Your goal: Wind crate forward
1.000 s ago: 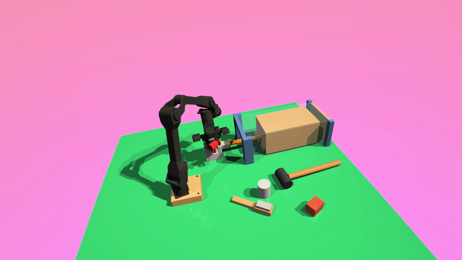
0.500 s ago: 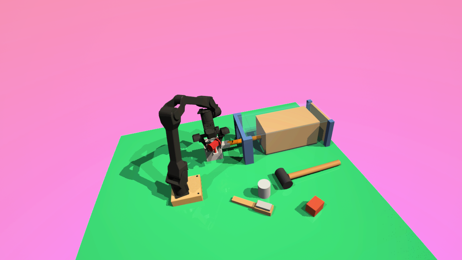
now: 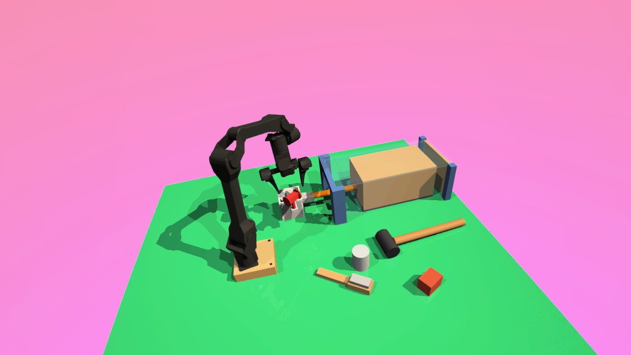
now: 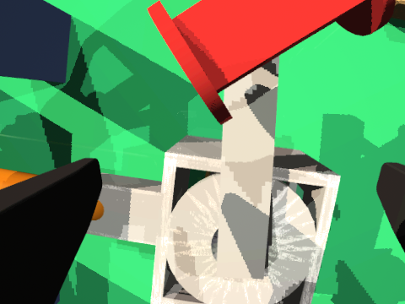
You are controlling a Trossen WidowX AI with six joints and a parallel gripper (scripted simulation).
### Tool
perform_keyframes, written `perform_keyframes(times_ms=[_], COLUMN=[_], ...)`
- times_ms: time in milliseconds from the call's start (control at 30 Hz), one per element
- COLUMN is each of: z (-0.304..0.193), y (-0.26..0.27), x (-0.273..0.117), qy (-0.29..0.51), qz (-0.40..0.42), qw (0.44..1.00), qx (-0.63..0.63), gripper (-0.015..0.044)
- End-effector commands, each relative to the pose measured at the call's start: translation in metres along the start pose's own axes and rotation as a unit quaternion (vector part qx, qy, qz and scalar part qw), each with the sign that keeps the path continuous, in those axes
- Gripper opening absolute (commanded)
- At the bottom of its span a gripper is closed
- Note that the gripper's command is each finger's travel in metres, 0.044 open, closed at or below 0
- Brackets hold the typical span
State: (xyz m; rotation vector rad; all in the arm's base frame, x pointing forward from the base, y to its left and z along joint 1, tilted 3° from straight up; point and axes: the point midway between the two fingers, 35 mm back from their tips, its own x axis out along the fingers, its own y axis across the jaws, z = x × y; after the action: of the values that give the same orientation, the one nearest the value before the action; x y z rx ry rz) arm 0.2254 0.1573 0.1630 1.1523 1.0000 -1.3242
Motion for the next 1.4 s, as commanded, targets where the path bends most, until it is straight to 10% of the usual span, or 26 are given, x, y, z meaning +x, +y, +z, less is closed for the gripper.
perform_keyframes(times_ms=[0,900,1367], z=[0.0187,0.0199,0.0206], y=[-0.0047,-0.0043,-0.0046], x=[-0.0573,-0.0591,-0.0609], qy=[0.067,0.068,0.133], qz=[0.035,0.039,-0.012], qw=[0.997,0.997,0.991], qx=[-0.002,-0.001,-0.003], gripper=[0.0440,0.0440,0.0072])
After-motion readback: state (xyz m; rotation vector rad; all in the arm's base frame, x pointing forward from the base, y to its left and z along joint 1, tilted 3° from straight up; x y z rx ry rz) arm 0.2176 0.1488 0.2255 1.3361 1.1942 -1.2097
